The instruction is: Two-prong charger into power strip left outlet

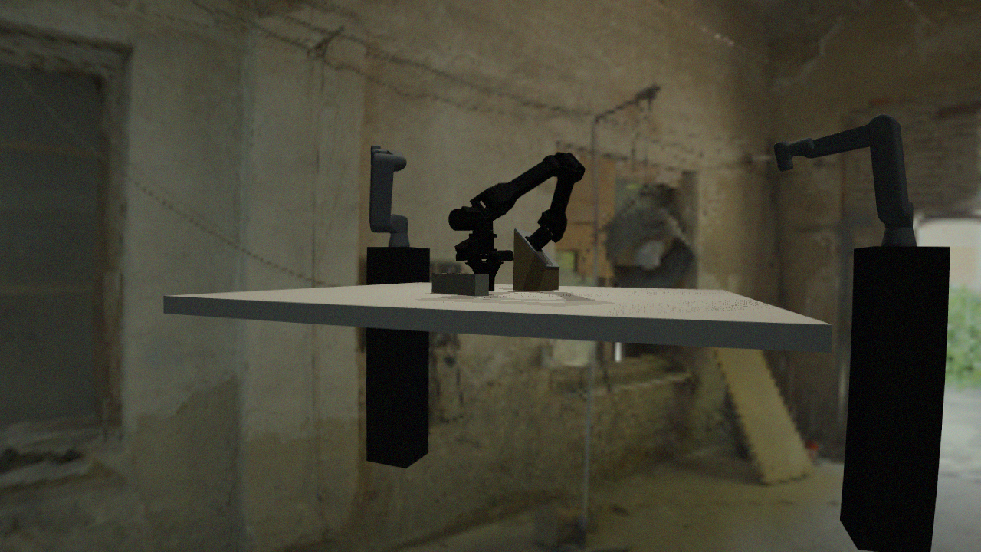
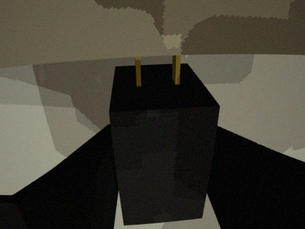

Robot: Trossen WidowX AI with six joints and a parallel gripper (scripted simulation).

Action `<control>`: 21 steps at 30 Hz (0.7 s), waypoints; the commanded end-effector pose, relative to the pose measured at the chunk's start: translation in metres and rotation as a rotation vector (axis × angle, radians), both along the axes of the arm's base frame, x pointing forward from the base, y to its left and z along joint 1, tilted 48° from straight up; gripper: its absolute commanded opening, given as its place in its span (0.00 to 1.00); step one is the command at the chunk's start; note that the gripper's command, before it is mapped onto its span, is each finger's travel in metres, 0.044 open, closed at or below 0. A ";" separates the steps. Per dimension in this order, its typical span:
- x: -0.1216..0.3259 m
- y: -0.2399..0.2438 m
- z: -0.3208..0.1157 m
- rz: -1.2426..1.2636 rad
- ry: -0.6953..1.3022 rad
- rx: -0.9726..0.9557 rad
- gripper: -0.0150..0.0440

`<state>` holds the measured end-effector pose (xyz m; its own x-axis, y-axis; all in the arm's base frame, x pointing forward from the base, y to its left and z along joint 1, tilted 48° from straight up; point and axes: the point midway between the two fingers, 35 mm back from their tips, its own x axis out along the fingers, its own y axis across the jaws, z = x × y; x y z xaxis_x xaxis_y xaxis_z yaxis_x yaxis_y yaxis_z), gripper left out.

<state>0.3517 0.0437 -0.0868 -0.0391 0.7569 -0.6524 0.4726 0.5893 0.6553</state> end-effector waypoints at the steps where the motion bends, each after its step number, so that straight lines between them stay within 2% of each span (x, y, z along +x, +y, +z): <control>1: 0.001 0.000 0.000 0.000 0.000 0.003 0.25; 21: 0.007 -0.002 -0.002 0.000 0.000 0.003 0.25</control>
<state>0.3578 0.0415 -0.0891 -0.0394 0.7574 -0.6518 0.4746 0.5882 0.6548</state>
